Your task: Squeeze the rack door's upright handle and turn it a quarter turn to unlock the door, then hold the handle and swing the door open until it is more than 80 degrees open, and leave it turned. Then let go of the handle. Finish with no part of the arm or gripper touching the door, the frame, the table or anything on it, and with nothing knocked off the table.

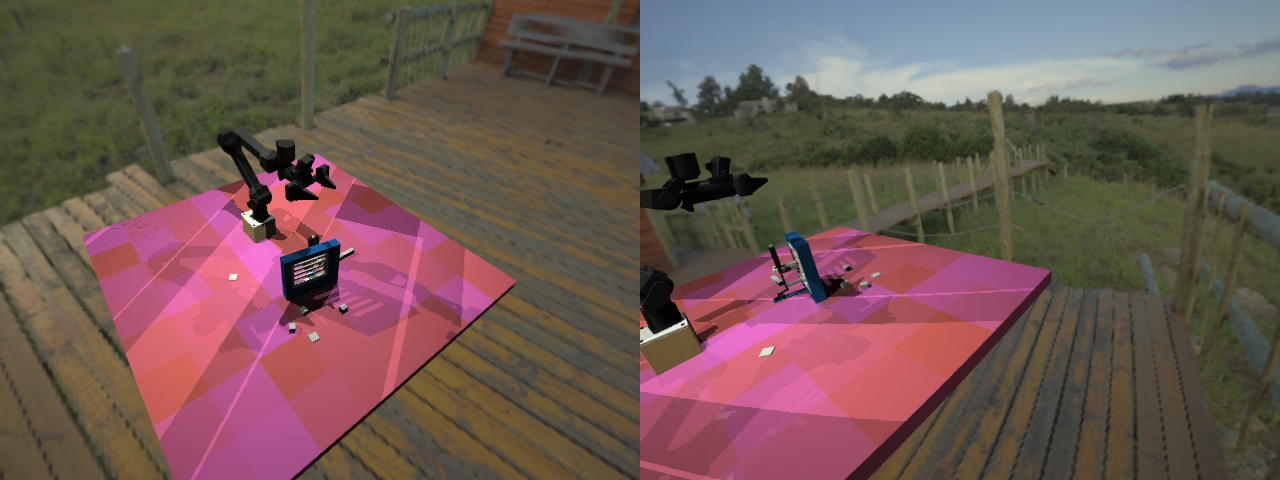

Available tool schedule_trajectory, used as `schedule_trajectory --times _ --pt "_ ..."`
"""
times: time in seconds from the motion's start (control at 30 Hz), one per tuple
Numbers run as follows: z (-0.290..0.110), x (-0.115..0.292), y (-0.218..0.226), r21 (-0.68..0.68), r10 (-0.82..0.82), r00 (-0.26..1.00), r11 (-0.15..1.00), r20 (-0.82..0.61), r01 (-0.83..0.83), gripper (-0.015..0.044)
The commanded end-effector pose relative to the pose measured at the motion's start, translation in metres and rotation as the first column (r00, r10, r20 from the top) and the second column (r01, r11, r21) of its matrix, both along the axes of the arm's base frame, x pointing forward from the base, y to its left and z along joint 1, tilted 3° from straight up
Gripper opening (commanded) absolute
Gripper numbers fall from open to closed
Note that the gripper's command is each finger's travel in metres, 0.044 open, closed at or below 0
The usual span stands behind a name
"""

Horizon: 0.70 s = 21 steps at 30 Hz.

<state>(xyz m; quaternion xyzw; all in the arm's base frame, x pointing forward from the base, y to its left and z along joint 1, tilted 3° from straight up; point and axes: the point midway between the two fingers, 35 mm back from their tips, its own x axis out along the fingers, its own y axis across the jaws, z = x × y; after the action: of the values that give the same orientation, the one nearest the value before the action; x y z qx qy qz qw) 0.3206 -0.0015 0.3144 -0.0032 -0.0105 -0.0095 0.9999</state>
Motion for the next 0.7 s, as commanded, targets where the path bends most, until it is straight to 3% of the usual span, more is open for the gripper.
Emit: schedule_trajectory --times 0.0,0.13,0.67 --pt "-0.001 0.001 0.0 0.001 0.0 1.0 1.0 -0.005 0.0 0.0374" --pt "-0.012 0.011 -0.001 0.021 -0.002 0.995 1.0 -0.103 0.005 0.029" --pt "-0.072 0.037 -0.008 0.079 -0.022 0.837 0.994 -0.547 0.078 0.029"
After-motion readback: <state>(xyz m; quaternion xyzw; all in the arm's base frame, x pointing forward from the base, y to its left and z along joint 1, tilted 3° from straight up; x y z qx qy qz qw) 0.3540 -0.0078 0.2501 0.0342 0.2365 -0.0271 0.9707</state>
